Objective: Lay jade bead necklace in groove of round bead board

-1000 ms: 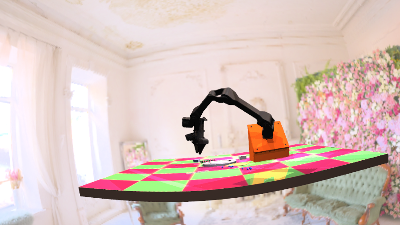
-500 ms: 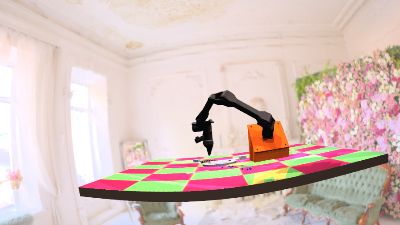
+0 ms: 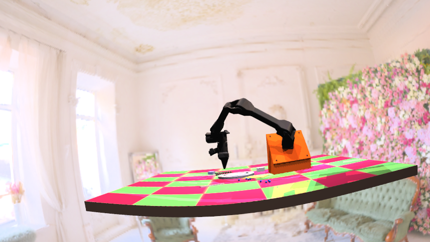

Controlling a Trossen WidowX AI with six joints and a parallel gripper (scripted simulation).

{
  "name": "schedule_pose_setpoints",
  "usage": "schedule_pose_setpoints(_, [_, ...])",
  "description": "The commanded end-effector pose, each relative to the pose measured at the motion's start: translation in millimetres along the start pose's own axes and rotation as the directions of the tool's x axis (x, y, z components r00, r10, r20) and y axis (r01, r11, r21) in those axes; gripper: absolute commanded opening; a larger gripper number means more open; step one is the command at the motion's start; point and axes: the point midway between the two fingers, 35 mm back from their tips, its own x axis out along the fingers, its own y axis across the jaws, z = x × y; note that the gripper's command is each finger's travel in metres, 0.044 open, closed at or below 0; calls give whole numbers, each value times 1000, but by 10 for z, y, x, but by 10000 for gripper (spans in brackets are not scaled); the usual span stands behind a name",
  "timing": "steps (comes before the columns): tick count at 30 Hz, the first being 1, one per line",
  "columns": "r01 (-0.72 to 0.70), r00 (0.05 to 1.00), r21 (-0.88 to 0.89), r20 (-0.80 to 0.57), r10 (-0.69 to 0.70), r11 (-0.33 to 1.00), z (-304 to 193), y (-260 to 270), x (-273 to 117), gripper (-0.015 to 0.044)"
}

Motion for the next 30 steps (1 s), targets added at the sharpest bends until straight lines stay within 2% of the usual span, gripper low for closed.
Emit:
schedule_pose_setpoints(1, [-8,1000,8,-4,8,1000,-19,7,93,250])
schedule_pose_setpoints(20, [-11,1000,13,-7,11,1000,-31,10,298,250])
schedule_pose_setpoints(30, [-5,1000,6,-7,5,1000,-16,4,274,0])
